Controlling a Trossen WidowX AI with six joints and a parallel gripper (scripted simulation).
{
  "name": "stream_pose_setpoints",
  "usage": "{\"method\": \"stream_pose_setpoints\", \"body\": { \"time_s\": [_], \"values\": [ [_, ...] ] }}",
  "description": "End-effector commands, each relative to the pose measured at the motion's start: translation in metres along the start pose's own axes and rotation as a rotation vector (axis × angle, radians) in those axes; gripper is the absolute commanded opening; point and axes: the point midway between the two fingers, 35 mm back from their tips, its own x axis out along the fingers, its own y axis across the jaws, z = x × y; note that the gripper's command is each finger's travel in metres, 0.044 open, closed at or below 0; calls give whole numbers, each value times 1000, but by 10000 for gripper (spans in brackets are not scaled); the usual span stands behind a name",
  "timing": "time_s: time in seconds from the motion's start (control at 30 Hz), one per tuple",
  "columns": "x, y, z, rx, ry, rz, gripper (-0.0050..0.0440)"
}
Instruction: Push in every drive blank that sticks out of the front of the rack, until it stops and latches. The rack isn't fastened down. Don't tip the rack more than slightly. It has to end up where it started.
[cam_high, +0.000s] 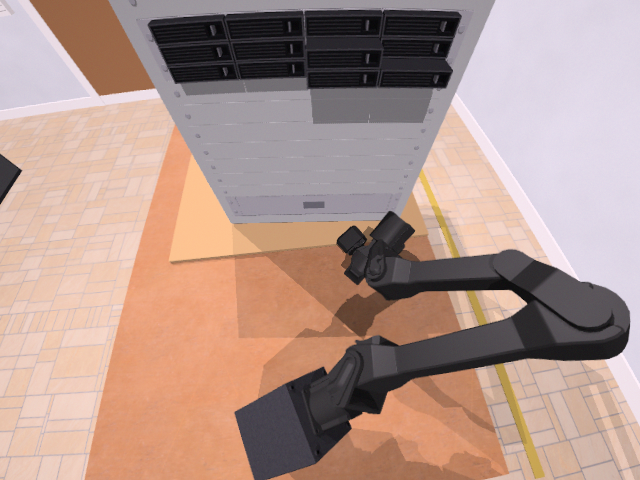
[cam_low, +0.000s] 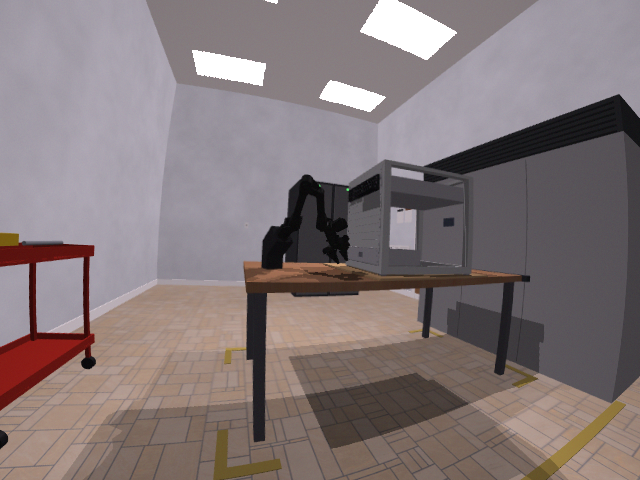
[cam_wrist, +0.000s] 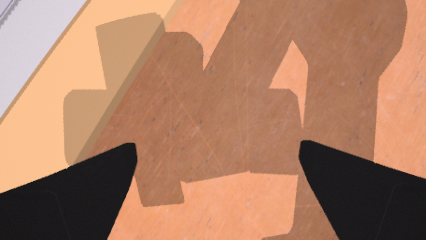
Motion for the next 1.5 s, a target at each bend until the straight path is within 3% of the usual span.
{"method": "stream_pose_setpoints", "body": {
  "time_s": [0.0,0.53,0.57,1.47],
  "values": [
    [-1,0,3,8,-8,2,400],
    [-1,0,3,8,-8,2,400],
    [-1,0,3,8,-8,2,440],
    [-9,3,6,22,-12,25,440]
  ]
}}
